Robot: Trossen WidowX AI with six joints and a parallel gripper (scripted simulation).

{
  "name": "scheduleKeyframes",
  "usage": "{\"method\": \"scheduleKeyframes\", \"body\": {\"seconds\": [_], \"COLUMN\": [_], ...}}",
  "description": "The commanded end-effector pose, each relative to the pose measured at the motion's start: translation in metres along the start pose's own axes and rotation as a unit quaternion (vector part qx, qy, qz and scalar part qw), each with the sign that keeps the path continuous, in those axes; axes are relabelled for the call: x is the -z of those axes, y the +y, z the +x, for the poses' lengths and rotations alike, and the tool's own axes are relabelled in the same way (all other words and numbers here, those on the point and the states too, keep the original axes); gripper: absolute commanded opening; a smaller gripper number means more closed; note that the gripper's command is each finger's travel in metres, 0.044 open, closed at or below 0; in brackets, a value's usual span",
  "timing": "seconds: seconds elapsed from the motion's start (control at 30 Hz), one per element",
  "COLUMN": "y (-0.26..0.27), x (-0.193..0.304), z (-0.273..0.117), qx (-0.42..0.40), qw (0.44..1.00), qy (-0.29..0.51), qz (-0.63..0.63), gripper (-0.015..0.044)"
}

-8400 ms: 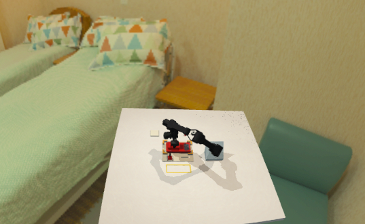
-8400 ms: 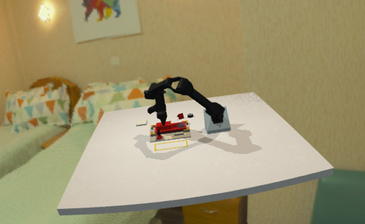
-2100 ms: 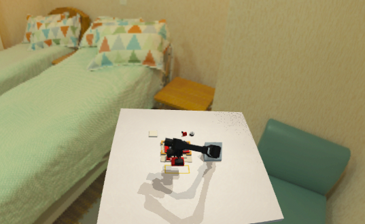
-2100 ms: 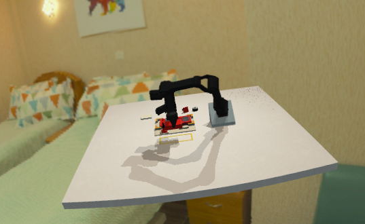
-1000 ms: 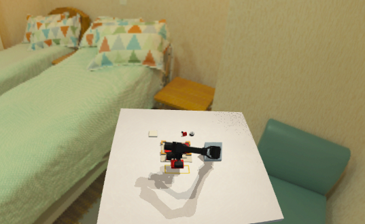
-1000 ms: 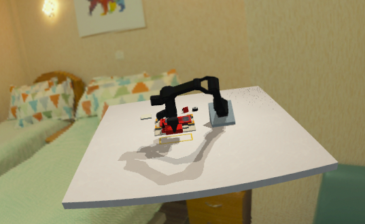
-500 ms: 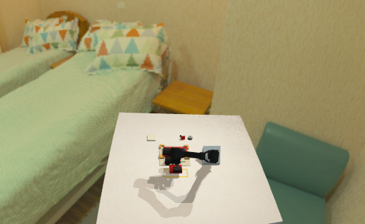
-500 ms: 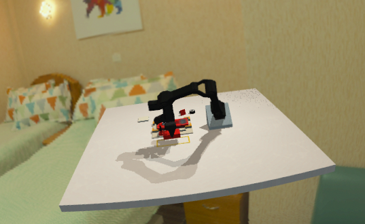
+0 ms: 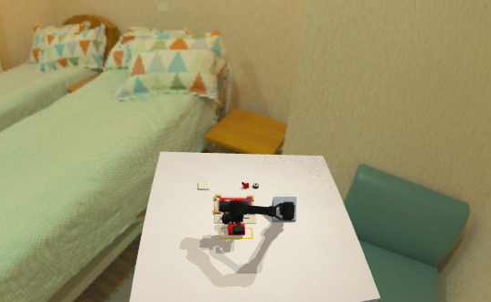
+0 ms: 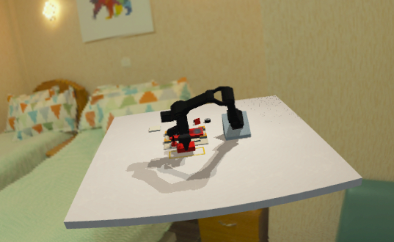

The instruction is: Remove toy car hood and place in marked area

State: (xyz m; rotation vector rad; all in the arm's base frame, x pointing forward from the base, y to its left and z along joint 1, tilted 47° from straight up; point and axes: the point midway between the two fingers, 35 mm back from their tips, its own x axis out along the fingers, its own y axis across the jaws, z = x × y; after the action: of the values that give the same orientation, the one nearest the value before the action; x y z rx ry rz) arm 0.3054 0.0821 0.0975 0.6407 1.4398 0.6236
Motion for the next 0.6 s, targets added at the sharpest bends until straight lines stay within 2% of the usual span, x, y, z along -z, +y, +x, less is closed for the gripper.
{"method": "scheduleKeyframes", "body": {"seconds": [0.0,0.57], "y": [0.0015,0.0016], "x": [0.0,-0.0002], "z": [0.0004,0.0083], "qx": [-0.002,-0.002], "qw": [1.0,1.0], "qy": [-0.003,-0.003], "qz": [0.0,0.0], "gripper": [0.0,0.0]}}
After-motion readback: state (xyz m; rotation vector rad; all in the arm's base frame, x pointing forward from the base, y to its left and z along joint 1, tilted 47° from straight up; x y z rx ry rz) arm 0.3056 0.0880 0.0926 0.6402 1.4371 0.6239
